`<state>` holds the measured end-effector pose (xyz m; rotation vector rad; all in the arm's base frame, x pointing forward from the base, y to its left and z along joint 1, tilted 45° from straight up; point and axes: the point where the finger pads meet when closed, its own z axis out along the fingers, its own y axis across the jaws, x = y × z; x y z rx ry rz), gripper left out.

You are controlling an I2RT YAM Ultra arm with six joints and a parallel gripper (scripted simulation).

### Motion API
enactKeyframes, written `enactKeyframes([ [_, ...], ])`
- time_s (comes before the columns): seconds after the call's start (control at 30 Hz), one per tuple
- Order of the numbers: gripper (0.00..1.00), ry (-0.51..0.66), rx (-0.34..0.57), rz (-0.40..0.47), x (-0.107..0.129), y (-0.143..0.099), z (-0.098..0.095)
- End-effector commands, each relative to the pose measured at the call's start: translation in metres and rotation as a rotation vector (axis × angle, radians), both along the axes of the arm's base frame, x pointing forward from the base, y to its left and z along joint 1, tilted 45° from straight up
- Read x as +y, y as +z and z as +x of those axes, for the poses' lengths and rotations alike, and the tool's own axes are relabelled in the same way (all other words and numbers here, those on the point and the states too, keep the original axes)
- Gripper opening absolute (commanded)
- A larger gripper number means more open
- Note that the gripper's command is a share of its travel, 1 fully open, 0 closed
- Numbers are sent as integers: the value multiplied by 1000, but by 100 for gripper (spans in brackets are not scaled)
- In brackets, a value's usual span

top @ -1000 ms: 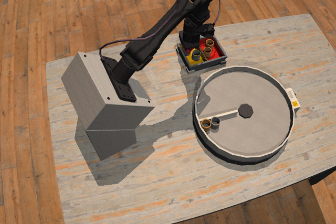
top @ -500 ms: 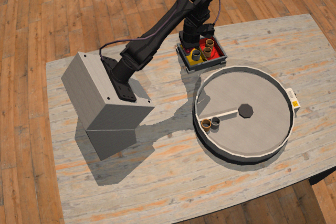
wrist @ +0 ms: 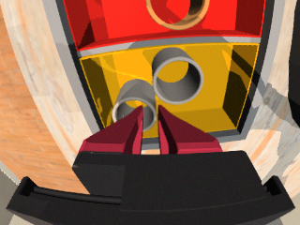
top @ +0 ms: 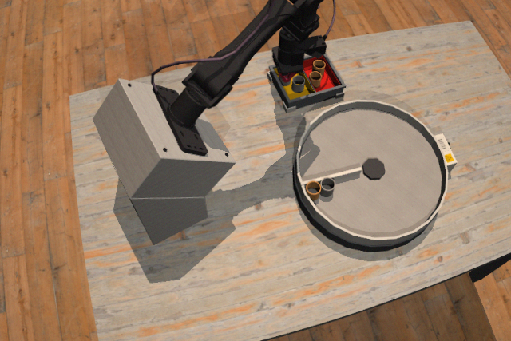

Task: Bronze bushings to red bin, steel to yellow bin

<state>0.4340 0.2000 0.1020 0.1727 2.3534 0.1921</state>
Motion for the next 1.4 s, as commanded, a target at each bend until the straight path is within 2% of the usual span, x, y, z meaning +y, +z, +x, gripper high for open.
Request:
enactKeyframes([
  [0.0,15,8,-25,15,4,13,3],
  [0.77,15,8,-26,16,3,16,0],
  [0.93,15,3,0,-2,0,9,-13],
  [1.0,15,3,-10,4,1,18,-15],
  [1.07,15,3,0,-2,-2,18,-22],
  [1.27,15,3,-8,3,-3,41,-40],
  [1.37,15,3,-13,6,-3,46,-42],
])
